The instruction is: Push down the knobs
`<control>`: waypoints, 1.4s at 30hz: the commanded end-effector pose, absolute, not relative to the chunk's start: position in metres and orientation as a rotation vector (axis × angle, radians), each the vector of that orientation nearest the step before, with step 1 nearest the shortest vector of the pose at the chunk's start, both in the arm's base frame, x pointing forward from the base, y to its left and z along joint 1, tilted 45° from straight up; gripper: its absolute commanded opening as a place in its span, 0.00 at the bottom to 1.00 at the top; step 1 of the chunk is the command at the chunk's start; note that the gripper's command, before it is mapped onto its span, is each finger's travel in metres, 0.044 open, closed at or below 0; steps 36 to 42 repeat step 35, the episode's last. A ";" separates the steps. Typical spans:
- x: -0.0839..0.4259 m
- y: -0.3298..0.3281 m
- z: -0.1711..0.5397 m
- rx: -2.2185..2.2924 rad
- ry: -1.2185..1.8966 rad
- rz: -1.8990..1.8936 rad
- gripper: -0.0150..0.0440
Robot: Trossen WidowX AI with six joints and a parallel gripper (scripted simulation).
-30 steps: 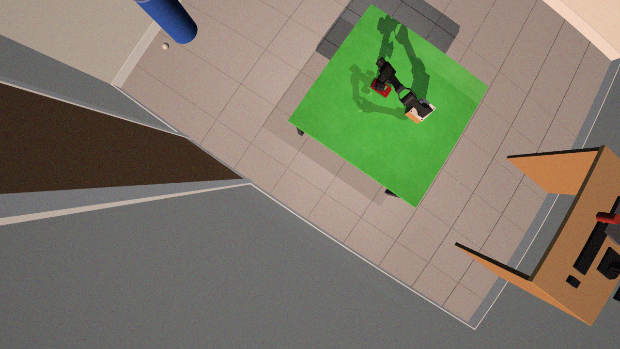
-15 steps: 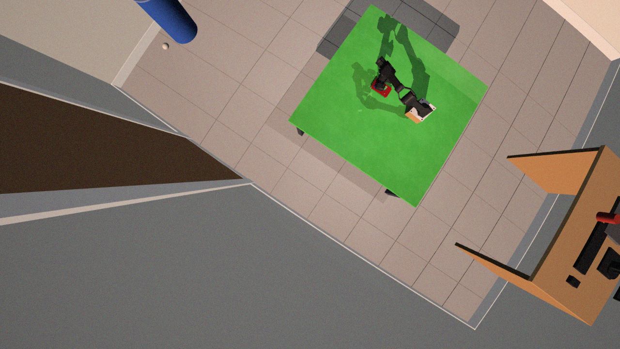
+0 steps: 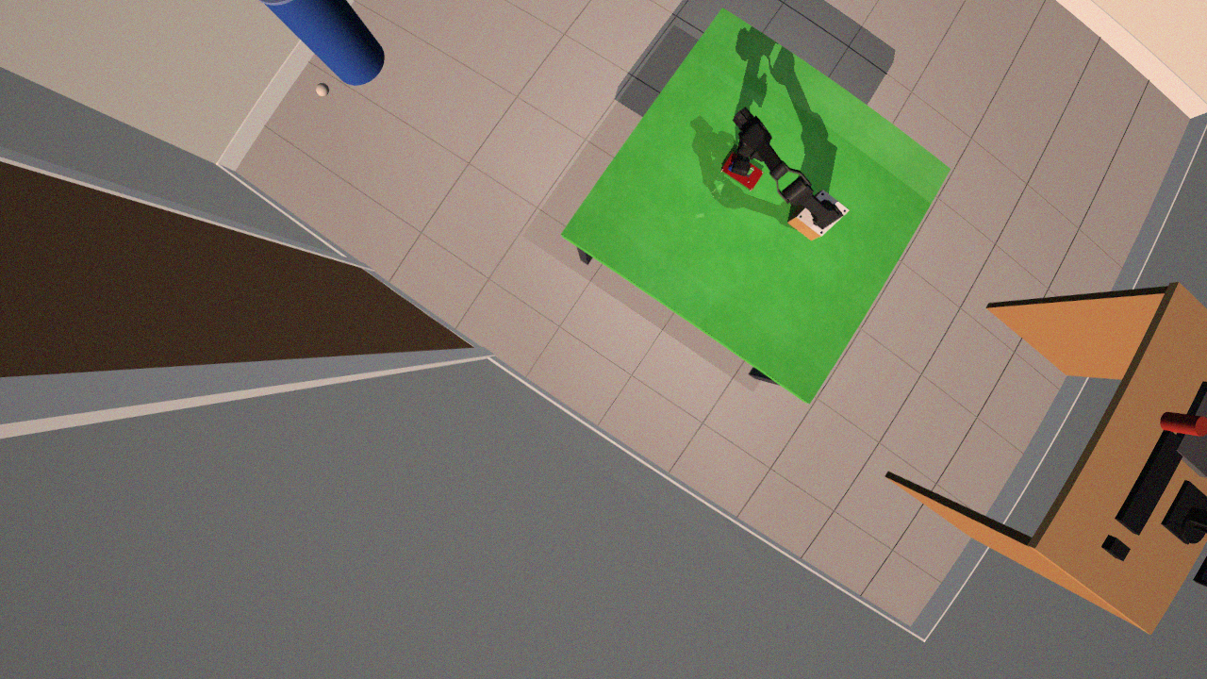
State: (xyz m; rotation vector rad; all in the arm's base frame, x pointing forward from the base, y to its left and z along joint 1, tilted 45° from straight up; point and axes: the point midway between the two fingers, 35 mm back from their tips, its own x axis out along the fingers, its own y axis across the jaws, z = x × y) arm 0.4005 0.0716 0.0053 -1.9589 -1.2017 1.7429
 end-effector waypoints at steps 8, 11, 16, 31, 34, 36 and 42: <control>0.324 0.032 0.006 -1.966 -1.193 1.755 1.00; 0.289 0.023 0.005 -1.966 -1.194 1.757 1.00; 0.230 0.017 0.003 -1.961 -1.200 1.754 1.00; 0.222 0.017 0.003 -1.960 -1.202 1.753 1.00; 0.222 0.017 0.003 -1.960 -1.202 1.753 1.00; 0.222 0.017 0.003 -1.960 -1.202 1.753 1.00; 0.222 0.017 0.003 -1.960 -1.202 1.753 1.00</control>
